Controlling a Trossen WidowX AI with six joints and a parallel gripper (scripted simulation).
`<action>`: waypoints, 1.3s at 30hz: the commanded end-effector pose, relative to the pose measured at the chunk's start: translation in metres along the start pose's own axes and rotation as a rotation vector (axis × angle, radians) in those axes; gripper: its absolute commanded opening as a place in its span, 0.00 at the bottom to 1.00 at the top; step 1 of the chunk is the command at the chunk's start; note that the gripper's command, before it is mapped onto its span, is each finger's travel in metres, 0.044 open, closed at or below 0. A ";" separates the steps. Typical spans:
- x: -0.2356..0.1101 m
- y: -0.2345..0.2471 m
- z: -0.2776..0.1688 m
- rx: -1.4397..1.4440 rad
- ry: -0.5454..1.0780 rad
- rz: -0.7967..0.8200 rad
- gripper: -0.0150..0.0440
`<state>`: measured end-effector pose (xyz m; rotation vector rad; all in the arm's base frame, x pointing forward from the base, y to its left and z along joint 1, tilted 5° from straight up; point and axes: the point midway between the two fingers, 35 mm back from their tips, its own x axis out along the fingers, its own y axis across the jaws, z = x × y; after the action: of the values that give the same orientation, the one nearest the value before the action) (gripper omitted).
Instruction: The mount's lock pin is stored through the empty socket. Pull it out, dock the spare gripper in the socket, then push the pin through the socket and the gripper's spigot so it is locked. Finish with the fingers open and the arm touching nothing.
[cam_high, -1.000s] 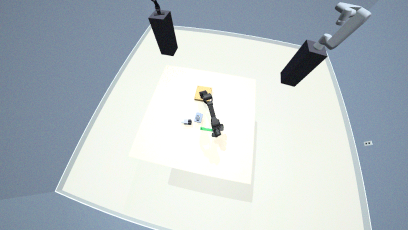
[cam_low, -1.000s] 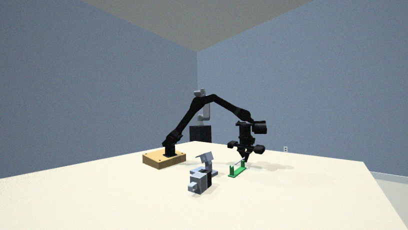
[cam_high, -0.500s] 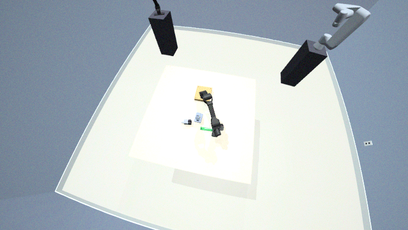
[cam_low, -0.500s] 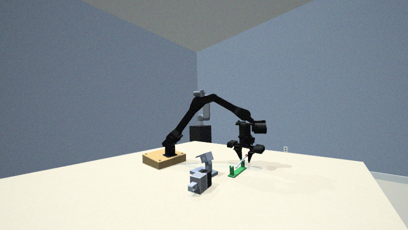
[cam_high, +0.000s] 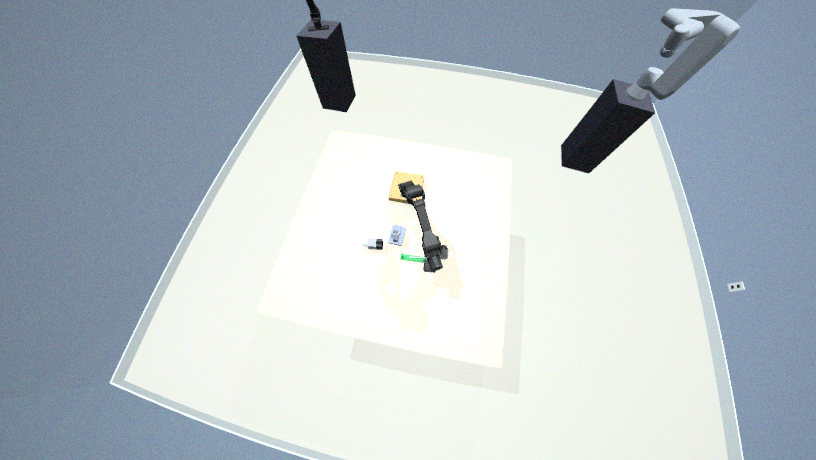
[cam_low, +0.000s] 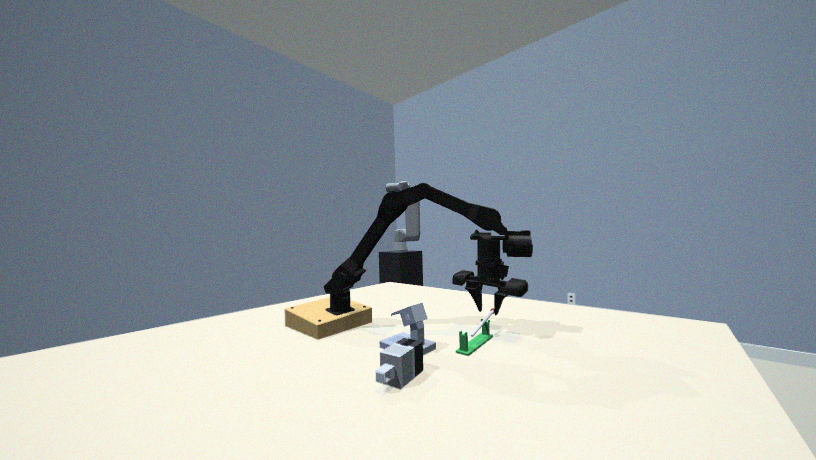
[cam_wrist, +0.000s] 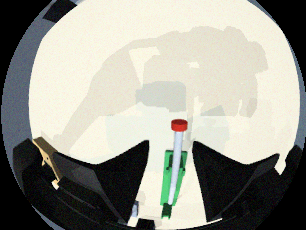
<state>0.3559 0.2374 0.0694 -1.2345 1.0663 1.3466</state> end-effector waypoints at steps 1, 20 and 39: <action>-0.010 0.001 0.001 0.000 -0.001 -0.001 0.59; -0.035 0.006 0.002 -0.002 0.008 0.017 0.64; -0.083 0.000 -0.053 -0.041 -0.031 -0.085 0.56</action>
<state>0.3634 0.1780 0.1661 -1.2712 0.9443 1.3009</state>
